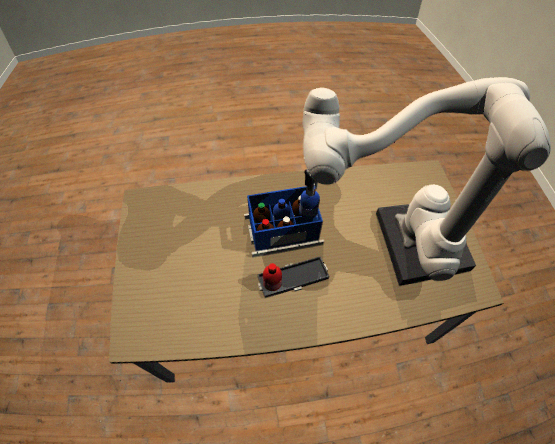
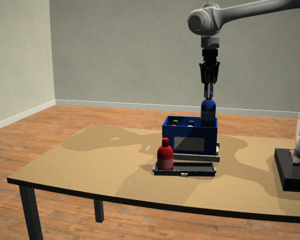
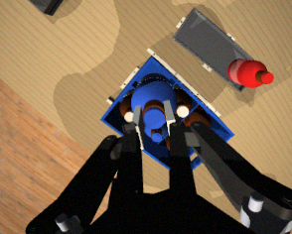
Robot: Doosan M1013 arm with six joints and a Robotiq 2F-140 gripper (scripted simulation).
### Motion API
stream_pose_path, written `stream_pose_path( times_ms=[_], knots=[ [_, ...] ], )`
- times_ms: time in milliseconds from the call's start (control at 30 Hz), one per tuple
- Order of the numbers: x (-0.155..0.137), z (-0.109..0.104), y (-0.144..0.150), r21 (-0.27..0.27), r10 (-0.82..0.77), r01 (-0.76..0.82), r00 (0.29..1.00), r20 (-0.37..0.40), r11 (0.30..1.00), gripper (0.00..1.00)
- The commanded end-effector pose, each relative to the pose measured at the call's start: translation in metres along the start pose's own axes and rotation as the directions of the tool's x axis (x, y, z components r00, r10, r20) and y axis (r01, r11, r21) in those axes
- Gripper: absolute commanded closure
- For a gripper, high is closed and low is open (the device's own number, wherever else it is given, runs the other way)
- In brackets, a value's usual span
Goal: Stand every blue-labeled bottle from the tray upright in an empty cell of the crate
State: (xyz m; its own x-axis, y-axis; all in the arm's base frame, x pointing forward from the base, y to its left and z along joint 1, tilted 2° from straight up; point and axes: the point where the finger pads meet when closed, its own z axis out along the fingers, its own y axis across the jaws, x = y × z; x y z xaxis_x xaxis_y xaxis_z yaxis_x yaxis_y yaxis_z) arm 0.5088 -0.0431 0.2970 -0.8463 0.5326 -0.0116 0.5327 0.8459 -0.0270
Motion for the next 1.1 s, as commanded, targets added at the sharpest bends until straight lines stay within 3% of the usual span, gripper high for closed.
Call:
stream_pose_path(
  times_ms=[0,1067],
  knots=[
    [0.0,0.0,0.0,0.0,0.0,0.0,1.0,0.0,1.0,1.0],
    [0.0,0.031,0.0,0.0,0.0,0.0,1.0,0.0,1.0,1.0]
  ],
)
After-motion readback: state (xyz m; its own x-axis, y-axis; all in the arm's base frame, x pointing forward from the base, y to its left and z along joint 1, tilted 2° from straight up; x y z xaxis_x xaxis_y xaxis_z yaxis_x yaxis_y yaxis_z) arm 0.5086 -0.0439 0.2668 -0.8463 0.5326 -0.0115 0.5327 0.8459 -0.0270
